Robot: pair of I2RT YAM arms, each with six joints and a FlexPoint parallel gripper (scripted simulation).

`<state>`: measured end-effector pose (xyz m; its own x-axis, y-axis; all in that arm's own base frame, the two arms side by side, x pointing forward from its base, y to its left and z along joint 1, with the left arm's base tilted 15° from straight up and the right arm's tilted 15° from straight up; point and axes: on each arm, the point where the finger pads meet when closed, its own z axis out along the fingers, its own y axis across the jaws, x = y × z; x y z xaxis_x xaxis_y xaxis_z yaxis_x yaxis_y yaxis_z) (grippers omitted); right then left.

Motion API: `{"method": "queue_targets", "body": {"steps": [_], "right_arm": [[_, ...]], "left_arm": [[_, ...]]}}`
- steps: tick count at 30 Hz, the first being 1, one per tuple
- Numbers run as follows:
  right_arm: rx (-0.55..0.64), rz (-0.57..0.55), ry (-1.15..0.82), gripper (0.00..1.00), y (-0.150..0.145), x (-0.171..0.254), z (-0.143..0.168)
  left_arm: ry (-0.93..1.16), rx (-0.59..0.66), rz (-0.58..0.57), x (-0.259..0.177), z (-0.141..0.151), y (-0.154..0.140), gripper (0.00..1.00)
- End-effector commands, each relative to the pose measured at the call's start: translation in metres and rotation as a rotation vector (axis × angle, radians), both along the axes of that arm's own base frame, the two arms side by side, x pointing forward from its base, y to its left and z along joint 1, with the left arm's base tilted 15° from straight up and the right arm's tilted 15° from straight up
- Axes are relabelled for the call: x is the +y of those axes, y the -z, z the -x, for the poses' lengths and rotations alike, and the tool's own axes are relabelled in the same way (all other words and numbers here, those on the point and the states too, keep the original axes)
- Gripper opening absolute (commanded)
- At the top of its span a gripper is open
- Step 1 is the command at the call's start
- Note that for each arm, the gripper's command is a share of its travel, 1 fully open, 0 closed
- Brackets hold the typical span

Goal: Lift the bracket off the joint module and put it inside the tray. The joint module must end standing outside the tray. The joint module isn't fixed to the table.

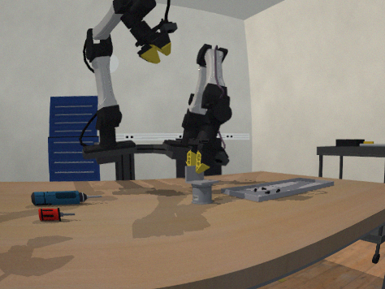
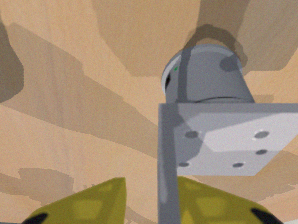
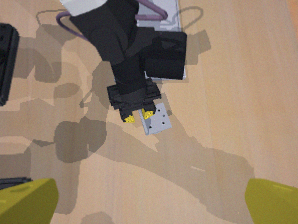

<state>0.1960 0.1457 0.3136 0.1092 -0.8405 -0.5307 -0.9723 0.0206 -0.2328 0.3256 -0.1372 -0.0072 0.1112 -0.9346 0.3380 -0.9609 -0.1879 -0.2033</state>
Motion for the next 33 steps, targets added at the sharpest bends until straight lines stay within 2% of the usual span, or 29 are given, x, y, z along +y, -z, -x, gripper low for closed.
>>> {"method": "queue_targets", "body": {"steps": [1,4,13,19,33], "right_arm": [[-0.019,-0.012,-0.020,1.00,-0.008,0.003,0.003],[-0.019,-0.012,-0.020,1.00,-0.008,0.003,0.003],[-0.019,-0.012,-0.020,1.00,-0.008,0.003,0.003],[-0.019,-0.012,-0.020,1.00,-0.008,0.003,0.003],[-0.019,-0.012,-0.020,1.00,-0.008,0.003,0.003]], "left_arm": [[-0.005,-0.059,0.014,-0.012,-0.023,-0.002,0.28],[-0.005,-0.053,0.012,-0.013,-0.023,0.001,0.26],[-0.003,-0.083,0.025,-0.011,-0.021,-0.008,0.00],[-0.002,-0.083,0.025,-0.011,-0.021,-0.008,0.00],[0.028,-0.146,0.086,-0.027,-0.033,-0.031,0.00]]}}
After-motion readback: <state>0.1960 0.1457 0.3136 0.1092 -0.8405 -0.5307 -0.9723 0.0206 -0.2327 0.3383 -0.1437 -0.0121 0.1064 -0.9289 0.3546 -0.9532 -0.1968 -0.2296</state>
